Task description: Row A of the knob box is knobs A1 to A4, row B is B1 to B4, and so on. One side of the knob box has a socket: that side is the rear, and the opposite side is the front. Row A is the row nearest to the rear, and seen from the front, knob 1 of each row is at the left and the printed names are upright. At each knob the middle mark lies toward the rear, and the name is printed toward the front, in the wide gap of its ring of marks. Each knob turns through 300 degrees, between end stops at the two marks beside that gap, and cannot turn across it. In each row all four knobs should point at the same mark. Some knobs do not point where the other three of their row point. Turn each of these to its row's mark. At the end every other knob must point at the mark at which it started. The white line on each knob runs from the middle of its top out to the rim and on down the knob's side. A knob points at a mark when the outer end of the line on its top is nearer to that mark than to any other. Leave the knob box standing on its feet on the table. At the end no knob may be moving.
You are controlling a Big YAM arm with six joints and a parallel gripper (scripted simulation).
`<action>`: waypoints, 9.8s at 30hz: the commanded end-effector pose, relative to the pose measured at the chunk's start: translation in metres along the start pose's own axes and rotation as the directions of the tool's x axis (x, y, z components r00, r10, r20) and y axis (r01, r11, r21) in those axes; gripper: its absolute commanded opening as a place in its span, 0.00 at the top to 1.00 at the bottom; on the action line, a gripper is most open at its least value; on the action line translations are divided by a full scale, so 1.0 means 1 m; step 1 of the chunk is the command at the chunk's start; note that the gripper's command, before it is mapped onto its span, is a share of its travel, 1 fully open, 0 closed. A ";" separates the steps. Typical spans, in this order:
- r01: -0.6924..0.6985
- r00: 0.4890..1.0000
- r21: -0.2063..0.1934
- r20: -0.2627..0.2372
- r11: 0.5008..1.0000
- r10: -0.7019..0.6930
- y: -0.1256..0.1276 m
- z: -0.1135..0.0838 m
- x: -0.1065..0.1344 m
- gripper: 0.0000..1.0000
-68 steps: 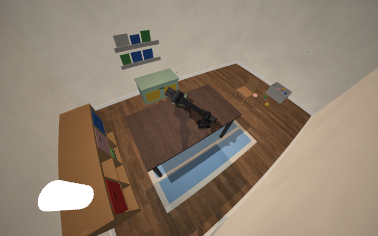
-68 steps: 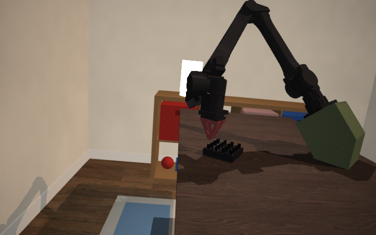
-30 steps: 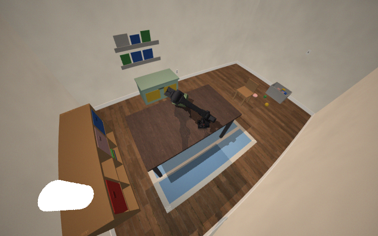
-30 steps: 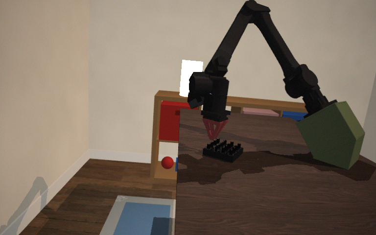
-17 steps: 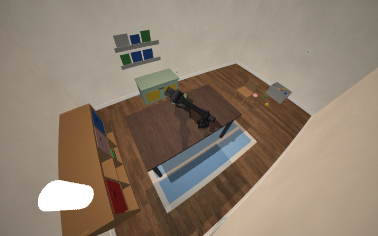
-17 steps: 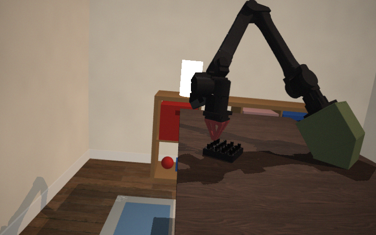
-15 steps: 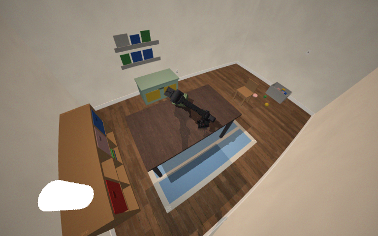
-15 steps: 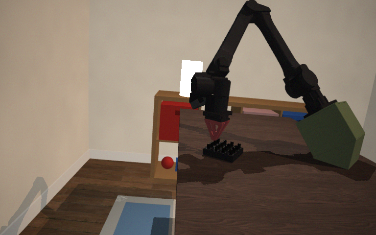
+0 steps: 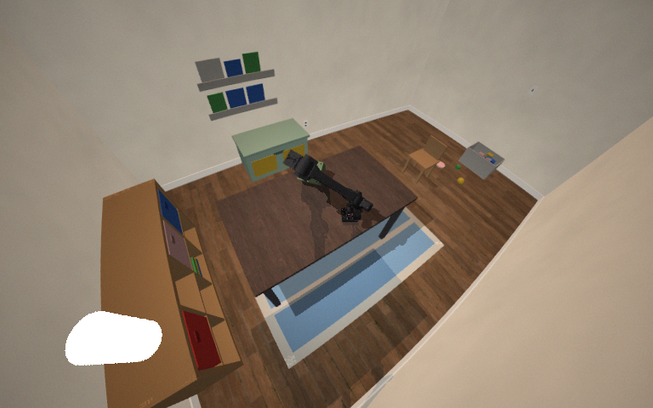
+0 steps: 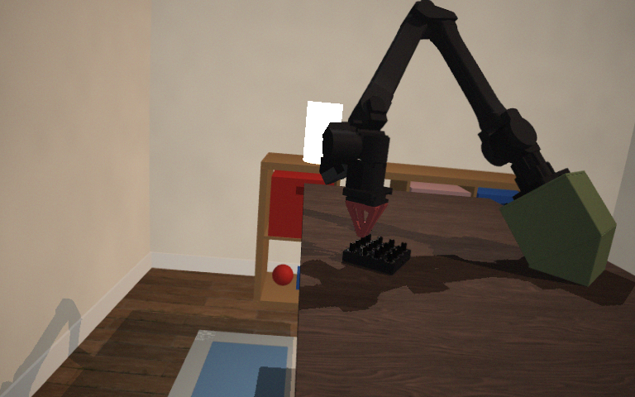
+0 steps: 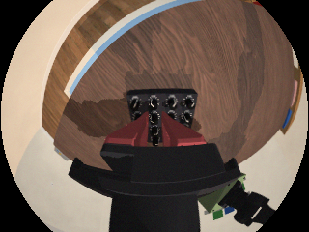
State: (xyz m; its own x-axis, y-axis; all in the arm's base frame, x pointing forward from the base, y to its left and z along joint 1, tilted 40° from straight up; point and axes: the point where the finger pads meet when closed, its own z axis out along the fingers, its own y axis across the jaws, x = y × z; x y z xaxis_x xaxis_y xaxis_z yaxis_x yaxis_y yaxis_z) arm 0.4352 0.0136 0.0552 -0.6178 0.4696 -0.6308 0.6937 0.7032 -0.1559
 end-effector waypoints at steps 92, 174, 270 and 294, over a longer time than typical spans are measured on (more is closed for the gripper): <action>-0.010 1.000 0.014 -0.006 1.000 0.010 -0.002 0.006 -0.008 0.82; -0.014 1.000 0.006 -0.001 1.000 0.014 0.005 0.004 -0.017 0.82; -0.024 1.000 -0.004 0.008 1.000 0.024 0.007 0.018 -0.019 0.82; -0.023 1.000 -0.001 0.008 1.000 0.023 0.007 0.018 -0.019 0.92</action>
State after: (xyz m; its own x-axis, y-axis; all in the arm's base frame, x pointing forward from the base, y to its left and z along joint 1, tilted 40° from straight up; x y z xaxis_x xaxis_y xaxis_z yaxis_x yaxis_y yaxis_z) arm 0.4409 0.0056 0.0438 -0.6231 0.4691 -0.6259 0.6926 0.7026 -0.1629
